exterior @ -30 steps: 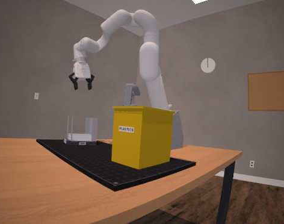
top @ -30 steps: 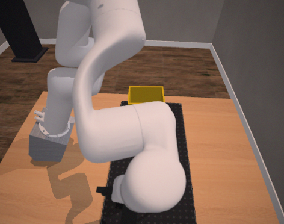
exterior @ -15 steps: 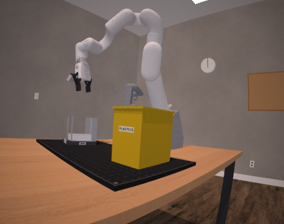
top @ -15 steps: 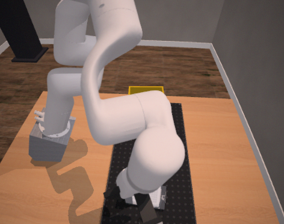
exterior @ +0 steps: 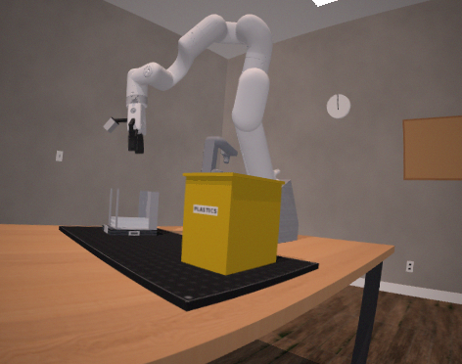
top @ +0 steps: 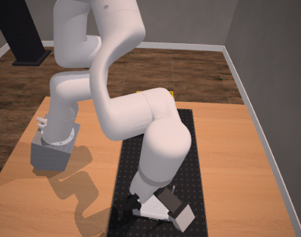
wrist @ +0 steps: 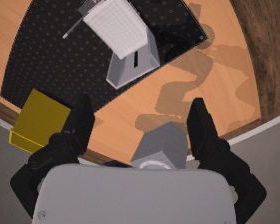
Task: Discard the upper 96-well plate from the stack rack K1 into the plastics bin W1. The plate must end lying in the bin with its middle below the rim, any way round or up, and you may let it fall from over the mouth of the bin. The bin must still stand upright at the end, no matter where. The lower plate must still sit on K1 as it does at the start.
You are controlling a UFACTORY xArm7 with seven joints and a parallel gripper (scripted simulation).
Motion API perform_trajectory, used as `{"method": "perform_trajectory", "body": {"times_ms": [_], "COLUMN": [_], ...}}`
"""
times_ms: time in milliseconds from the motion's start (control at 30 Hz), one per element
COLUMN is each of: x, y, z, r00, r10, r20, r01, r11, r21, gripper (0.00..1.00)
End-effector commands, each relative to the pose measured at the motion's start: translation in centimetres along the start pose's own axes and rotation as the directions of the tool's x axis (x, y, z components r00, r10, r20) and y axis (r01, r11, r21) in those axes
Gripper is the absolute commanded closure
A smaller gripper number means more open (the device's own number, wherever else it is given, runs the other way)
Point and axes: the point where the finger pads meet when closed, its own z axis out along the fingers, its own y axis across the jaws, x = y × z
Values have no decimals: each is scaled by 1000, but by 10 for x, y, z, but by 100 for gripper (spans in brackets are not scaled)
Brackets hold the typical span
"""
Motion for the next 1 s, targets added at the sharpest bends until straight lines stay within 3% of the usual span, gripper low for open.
{"method": "perform_trajectory", "body": {"times_ms": [0,533,967], "x": [-2,-13,-13], "y": [-10,-44,-44], "z": [4,18,18], "r00": [989,820,817], "r10": [-140,-560,-563], "r20": [-36,-119,-120], "r01": [140,562,565], "r11": [990,827,825], "r21": [3,-27,-27], "gripper": [0,0,0]}}
